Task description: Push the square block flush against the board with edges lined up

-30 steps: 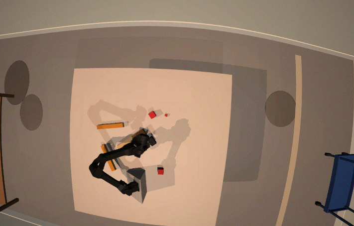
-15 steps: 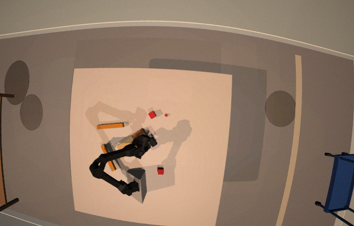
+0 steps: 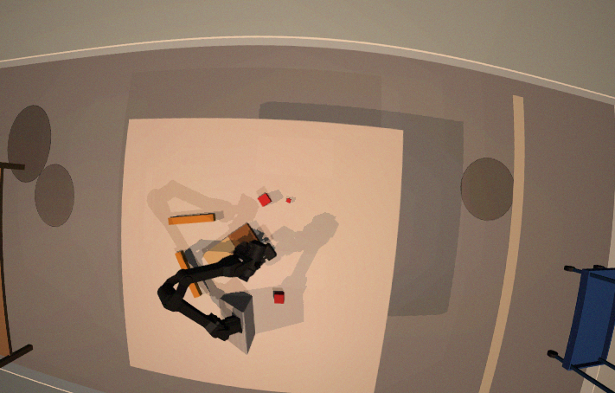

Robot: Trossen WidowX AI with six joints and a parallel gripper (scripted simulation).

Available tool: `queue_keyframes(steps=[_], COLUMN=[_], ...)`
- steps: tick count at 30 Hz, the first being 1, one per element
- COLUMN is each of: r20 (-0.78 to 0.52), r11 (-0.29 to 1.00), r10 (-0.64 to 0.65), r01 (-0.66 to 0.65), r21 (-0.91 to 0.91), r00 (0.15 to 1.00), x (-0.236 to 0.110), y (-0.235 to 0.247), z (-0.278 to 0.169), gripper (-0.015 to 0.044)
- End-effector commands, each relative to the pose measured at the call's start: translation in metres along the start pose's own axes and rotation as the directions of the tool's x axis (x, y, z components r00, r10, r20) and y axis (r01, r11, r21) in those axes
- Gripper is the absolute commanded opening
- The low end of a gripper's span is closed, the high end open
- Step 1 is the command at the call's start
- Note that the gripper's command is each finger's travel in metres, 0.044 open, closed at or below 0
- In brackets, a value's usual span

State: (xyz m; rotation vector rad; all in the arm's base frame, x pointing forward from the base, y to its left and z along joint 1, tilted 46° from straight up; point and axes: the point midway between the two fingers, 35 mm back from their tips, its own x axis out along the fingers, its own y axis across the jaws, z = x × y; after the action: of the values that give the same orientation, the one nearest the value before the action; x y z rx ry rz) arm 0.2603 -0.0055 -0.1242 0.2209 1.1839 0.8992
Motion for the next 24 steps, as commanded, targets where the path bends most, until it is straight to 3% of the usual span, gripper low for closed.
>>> queue_keyframes(steps=[1,6,11,17,24], r20=[-0.003,0.0,-0.004,0.009,0.007], r11=[1.0,1.0,1.0,1.0,0.965], r10=[0.0,0.0,-0.001,-0.011,-0.011], r01=[0.0,0.0,0.001,0.011,0.009], r21=[0.0,0.001,-0.001,0.028,0.262], r00=[1.0,1.0,1.0,1.0,1.0], x=[0.0,-0.003,-0.055,-0.055,-0.056], y=[0.001,0.0,0.0,-0.004,-0.017], z=[-0.007,-0.008,-0.008,-0.005,0.01], gripper=[0.0,0.0,0.0,0.0,0.0])
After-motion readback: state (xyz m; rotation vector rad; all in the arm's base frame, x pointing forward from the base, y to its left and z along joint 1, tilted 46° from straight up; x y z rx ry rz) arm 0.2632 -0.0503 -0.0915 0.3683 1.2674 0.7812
